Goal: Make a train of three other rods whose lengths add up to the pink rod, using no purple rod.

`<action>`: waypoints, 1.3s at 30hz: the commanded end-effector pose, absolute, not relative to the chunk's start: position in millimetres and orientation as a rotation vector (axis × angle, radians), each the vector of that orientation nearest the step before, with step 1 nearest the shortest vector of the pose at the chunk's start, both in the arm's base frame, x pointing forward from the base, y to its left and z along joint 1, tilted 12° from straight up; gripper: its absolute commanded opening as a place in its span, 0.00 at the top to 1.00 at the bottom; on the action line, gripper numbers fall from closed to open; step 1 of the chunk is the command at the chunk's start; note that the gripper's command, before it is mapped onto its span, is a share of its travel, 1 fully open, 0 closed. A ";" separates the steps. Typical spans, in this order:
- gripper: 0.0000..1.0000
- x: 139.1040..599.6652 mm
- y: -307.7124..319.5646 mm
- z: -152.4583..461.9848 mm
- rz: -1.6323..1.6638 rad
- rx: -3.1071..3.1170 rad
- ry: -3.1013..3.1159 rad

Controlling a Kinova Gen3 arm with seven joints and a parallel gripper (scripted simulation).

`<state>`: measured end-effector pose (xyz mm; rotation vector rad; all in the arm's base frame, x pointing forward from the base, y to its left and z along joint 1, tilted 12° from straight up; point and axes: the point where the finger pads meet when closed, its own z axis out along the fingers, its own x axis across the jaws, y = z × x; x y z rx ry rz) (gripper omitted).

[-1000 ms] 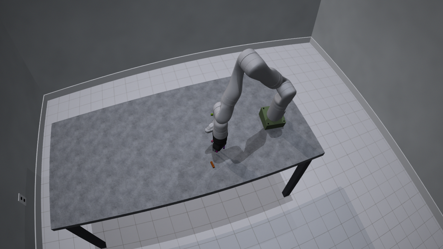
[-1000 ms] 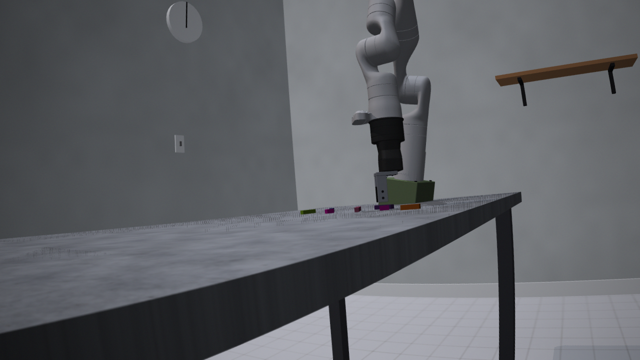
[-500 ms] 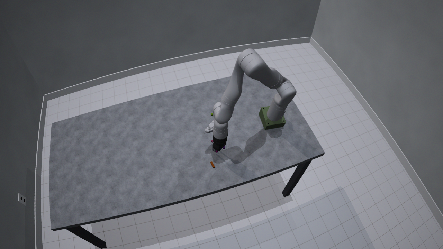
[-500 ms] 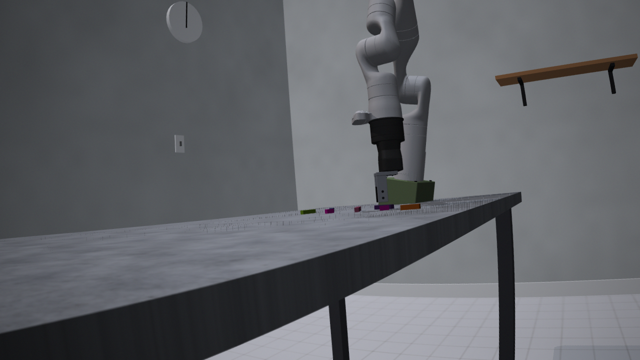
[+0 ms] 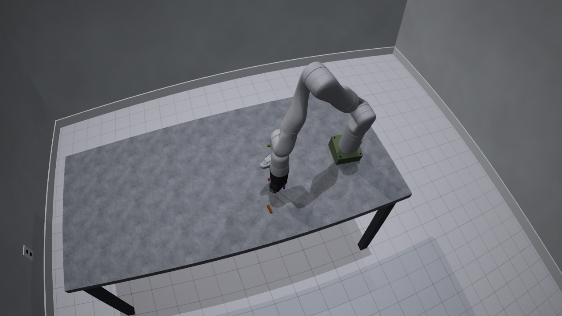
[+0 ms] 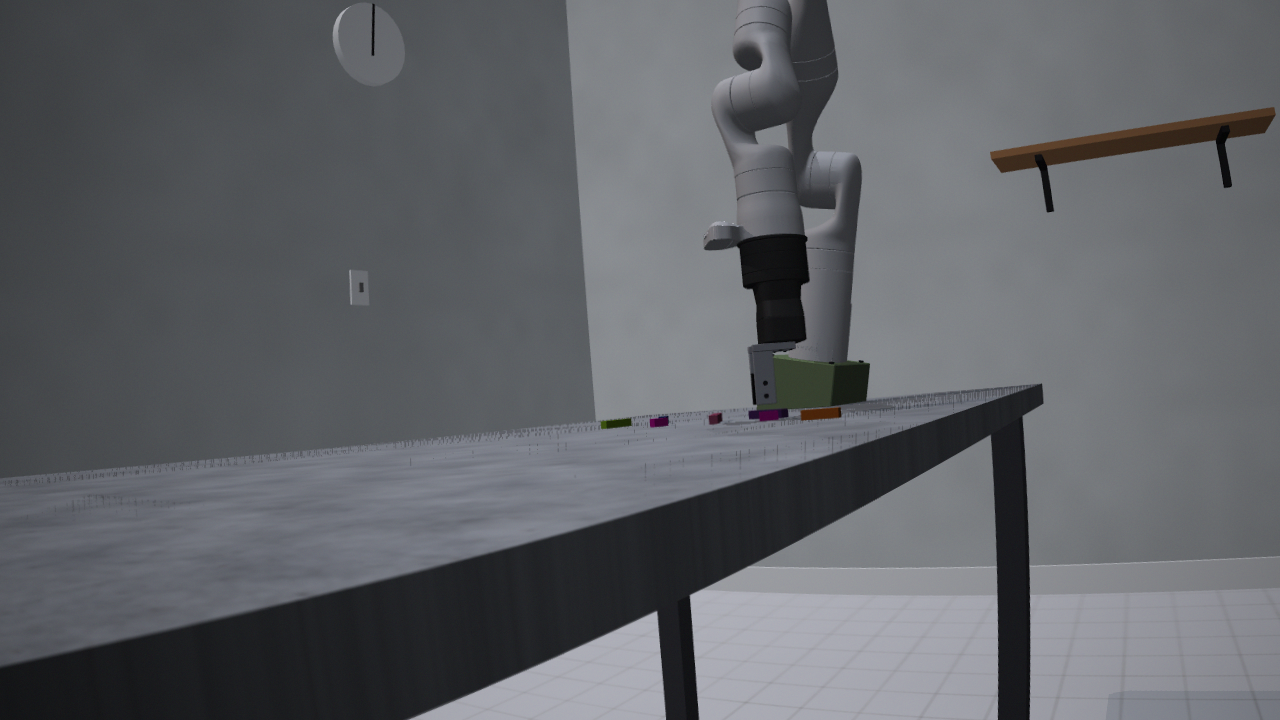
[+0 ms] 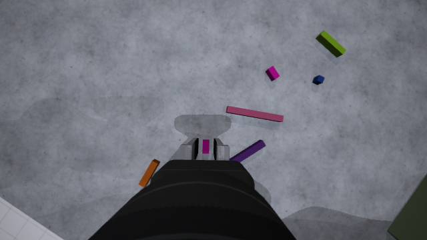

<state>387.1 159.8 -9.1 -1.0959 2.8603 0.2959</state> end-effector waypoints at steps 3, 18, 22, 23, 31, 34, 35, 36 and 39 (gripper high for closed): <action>0.46 388.0 161.8 -8.3 0.297 -1.087 2.858; 0.46 387.4 162.7 -14.7 0.297 -1.087 2.860; 0.46 387.3 163.1 -16.7 0.297 -1.087 2.860; 0.46 387.2 163.3 -17.7 0.297 -1.087 2.860; 0.46 387.2 165.0 -24.6 0.298 -1.086 2.860; 0.46 387.1 165.3 -25.8 0.298 -1.086 2.860; 0.46 387.1 165.3 -25.9 0.298 -1.086 2.860; 0.46 387.1 165.3 -25.9 0.298 -1.086 2.860; 0.46 387.2 165.5 -25.6 0.298 -1.086 2.859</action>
